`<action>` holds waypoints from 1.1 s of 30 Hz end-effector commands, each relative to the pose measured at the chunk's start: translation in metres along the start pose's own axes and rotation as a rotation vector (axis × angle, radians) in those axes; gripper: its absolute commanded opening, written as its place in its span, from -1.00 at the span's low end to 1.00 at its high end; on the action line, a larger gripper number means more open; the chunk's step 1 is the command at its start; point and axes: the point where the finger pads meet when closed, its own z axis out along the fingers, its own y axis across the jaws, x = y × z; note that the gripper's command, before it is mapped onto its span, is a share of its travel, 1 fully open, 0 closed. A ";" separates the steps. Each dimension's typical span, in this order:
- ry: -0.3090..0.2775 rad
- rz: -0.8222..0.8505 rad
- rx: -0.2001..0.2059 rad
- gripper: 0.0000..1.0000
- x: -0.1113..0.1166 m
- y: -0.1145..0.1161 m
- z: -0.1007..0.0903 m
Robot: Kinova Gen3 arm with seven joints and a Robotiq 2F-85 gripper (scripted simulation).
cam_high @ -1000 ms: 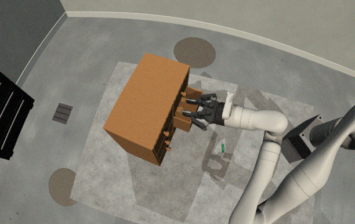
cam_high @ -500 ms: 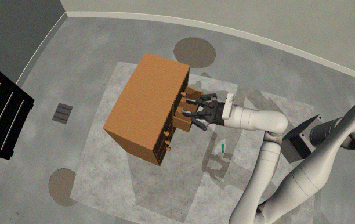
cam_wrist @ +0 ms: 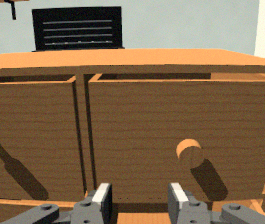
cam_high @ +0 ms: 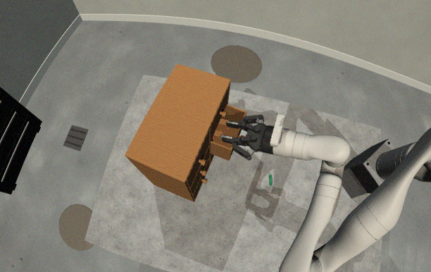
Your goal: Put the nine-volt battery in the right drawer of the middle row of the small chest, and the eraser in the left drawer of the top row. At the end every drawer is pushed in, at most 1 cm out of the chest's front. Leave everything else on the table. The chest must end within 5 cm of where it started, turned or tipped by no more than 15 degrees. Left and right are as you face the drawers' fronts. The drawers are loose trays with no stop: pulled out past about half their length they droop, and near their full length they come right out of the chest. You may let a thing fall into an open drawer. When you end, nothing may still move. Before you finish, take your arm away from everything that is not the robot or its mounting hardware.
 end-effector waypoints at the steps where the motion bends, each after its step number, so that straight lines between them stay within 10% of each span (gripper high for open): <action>1: 0.001 0.001 0.002 -0.15 0.000 -0.003 -0.001; 33: 0.001 0.001 0.002 -0.15 -0.005 -0.034 -0.020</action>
